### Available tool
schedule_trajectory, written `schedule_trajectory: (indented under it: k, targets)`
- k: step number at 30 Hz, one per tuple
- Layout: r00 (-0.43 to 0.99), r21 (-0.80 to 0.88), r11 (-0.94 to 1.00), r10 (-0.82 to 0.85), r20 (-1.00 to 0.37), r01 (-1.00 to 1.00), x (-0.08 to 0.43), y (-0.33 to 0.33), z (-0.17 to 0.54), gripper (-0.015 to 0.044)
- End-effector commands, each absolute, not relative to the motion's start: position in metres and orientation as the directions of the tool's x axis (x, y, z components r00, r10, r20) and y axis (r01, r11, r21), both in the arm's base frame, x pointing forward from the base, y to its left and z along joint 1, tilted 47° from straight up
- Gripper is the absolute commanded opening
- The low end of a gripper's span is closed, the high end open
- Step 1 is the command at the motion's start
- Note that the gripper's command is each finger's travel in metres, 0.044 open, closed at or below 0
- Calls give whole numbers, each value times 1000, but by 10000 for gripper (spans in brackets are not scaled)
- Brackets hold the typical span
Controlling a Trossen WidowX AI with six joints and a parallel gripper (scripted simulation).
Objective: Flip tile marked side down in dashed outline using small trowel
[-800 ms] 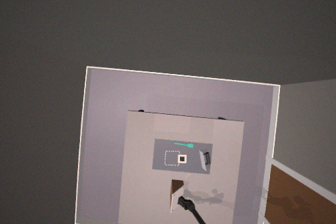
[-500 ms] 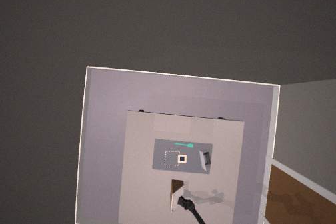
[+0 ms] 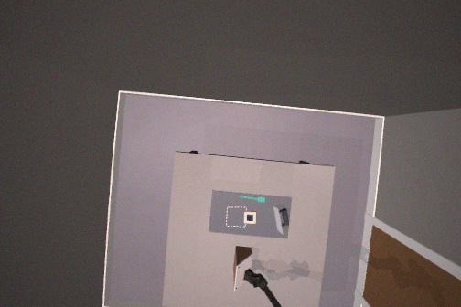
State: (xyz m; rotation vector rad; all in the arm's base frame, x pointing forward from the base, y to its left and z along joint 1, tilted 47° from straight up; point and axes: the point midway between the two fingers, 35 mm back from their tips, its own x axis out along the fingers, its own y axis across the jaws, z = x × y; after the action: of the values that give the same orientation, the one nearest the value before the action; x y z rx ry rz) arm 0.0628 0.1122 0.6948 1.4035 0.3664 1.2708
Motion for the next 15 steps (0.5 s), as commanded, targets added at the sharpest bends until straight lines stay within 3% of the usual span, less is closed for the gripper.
schedule_trajectory:
  k: [1, 15]
  targets:
    - [345, 847, -423, 781, 521, -323, 70, 98, 702, 100]
    - [317, 731, -682, 700, 640, 28, 88, 68, 718, 100]
